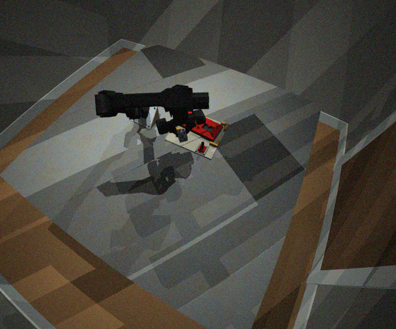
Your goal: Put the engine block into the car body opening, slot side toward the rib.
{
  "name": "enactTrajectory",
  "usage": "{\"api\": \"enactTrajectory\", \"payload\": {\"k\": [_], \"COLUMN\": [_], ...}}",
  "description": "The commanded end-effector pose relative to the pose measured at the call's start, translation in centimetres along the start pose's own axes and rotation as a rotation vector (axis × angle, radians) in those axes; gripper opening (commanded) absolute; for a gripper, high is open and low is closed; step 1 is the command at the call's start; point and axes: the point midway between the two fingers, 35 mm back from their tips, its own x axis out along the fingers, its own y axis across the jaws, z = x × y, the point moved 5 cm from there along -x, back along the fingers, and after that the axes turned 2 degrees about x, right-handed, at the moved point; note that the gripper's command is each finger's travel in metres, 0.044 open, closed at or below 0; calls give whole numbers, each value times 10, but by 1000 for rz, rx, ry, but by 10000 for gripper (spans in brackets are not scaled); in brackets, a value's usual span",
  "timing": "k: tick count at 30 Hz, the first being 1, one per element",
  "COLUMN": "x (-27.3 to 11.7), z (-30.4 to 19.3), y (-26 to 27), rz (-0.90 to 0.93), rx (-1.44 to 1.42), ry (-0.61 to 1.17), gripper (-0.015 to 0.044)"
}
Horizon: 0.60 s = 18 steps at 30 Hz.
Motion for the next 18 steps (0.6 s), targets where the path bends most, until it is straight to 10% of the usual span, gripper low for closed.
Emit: {"api": "enactTrajectory", "payload": {"k": [1,18], "x": [1,12], "z": [3,17], "y": [-10,-49], "rz": [-5,-2], "rx": [127,681], "ry": [-4,-9], "gripper": [0,0]}}
